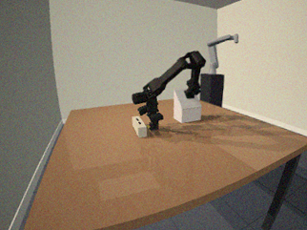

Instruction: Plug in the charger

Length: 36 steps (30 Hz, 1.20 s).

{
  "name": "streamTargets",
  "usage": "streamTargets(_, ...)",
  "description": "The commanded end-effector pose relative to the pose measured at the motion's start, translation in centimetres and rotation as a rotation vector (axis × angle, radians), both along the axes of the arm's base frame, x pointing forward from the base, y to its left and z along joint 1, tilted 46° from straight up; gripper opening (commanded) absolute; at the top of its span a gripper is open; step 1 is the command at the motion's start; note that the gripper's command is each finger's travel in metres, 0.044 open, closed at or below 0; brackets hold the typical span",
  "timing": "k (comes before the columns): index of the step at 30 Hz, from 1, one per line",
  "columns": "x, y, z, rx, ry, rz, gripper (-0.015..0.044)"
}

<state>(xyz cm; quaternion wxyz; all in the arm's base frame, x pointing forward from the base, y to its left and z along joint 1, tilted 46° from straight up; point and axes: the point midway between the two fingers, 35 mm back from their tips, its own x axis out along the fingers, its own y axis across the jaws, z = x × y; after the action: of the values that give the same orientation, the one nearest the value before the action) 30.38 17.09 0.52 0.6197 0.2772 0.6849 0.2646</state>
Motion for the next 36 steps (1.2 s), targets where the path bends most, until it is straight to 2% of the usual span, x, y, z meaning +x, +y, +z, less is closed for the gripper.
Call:
streamTargets(1, 0.4, 0.1, 0.0, 0.006, 0.001, 0.004, 0.0000)
streamTargets(36, 1.5, 0.2, 0.1, 0.006, 0.001, 0.004, 0.0000)
